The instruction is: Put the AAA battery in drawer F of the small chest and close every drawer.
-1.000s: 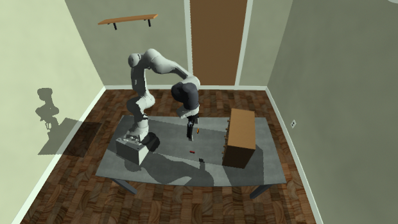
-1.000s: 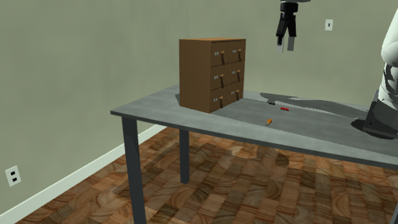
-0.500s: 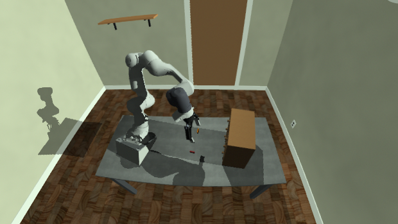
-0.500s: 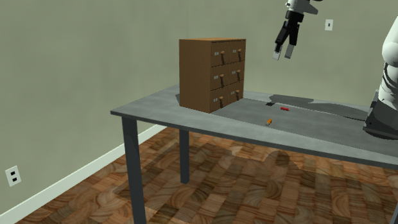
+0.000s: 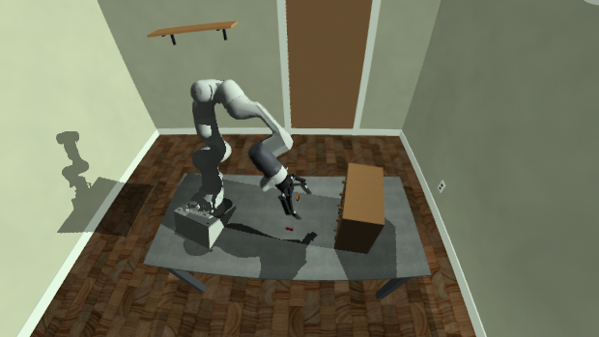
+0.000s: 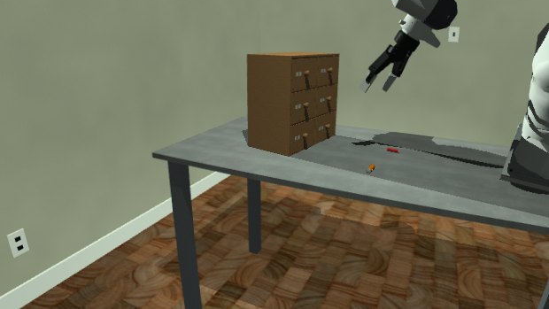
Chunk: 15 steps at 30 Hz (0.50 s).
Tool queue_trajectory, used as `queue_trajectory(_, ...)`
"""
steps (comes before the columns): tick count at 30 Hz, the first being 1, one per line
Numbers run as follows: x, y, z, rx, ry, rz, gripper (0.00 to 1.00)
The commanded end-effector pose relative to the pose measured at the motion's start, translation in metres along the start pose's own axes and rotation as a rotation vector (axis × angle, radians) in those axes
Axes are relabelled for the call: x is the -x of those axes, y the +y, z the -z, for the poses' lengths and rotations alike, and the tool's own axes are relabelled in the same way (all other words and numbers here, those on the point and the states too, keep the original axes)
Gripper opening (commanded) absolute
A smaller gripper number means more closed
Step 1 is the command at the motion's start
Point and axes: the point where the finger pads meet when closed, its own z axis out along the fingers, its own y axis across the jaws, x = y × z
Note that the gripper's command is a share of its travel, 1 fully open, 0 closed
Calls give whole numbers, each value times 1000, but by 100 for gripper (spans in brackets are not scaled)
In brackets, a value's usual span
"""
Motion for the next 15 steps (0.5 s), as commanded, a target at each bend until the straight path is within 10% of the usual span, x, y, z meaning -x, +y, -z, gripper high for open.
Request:
queue_trajectory(1,18,-11,-9,14,-205,153,100)
queue_trajectory(15,25,-9,-38,28,-383,112,100)
